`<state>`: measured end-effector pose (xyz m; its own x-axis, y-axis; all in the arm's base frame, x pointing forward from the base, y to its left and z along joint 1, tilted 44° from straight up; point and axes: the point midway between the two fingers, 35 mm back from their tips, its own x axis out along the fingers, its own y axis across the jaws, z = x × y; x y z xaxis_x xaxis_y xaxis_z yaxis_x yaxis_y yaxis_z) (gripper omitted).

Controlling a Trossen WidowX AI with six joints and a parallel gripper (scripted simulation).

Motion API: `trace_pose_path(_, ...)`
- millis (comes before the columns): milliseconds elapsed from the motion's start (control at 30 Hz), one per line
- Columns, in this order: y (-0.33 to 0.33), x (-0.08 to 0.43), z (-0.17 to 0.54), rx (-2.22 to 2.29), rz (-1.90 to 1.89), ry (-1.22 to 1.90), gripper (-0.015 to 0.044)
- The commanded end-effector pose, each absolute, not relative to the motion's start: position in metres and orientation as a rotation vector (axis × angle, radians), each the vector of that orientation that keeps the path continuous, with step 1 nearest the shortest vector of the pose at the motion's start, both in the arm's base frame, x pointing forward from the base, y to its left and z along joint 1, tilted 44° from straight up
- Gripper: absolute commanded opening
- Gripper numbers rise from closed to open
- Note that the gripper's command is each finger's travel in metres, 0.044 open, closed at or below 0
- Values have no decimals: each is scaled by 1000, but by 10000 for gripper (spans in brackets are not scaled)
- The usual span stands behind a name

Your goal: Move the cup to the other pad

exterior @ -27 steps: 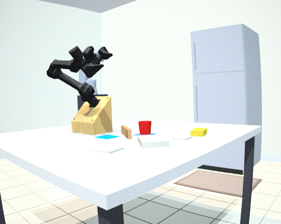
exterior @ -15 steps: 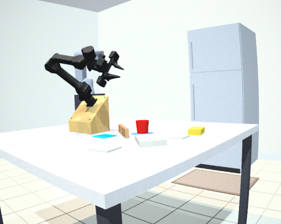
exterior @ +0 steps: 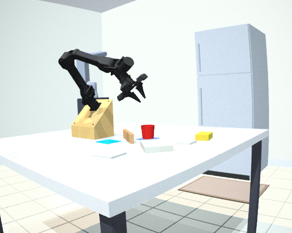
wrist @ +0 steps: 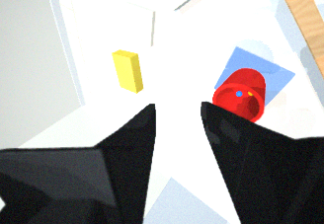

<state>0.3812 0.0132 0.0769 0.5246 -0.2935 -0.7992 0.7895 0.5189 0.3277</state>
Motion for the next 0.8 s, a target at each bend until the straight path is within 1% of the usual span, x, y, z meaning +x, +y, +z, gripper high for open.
trace_pose_path(0, 12, 365, 6, 787, -1117, 765, 148)
trace_pose_path(300, 10, 333, -60, 694, -1476, 598, 148)
trace_pose_path(767, 10, 330, -65, 689, -1487, 588, 148)
